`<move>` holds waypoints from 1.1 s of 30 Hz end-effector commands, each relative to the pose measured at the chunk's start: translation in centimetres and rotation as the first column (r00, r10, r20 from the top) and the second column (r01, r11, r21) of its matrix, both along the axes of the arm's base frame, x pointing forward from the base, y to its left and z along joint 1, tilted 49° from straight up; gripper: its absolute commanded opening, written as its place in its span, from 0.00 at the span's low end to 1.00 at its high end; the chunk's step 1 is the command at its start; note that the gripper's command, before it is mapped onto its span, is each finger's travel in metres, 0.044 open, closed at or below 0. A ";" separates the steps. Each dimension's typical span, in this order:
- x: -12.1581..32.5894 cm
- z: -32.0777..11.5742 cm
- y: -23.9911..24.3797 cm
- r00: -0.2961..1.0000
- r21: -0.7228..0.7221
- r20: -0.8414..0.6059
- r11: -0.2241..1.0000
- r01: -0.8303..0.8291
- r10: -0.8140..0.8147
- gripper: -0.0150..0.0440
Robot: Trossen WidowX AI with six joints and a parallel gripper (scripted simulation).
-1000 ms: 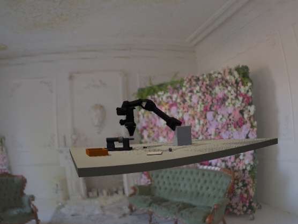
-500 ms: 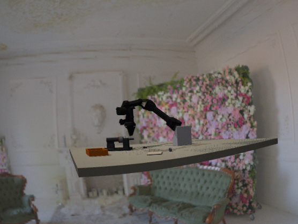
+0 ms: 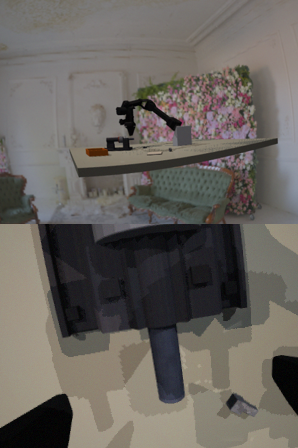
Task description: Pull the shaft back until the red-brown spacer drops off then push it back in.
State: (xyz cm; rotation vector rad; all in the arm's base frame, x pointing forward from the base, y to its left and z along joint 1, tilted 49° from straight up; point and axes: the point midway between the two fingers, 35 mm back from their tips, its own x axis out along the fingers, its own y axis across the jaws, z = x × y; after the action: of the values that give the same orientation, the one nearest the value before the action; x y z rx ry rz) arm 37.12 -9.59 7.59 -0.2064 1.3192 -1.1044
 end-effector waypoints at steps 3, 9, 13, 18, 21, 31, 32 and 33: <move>0.2 -0.2 0.0 0.999 -0.011 0.043 1.000 0.018 -0.018 1.00; 1.4 -2.9 0.5 0.802 0.005 0.556 0.966 0.258 -0.218 1.00; 1.8 -4.3 1.0 0.411 0.175 0.843 0.899 0.402 -0.348 1.00; 1.5 -4.8 1.3 -0.191 0.486 0.873 0.777 0.400 -0.448 1.00; 0.6 -4.8 1.4 -0.509 0.658 0.723 0.689 0.302 -0.467 1.00; -2.6 -4.2 1.4 -0.885 0.848 0.214 0.529 -0.043 -0.414 1.00; -3.4 -4.1 1.3 -0.913 0.857 0.130 0.506 -0.093 -0.388 1.00; -3.7 -3.9 1.2 -0.926 0.859 0.065 0.492 -0.138 -0.373 1.00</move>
State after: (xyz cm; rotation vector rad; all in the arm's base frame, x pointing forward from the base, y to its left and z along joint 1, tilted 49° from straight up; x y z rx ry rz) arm 38.94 -8.06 2.99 1.1756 -0.1585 -1.2897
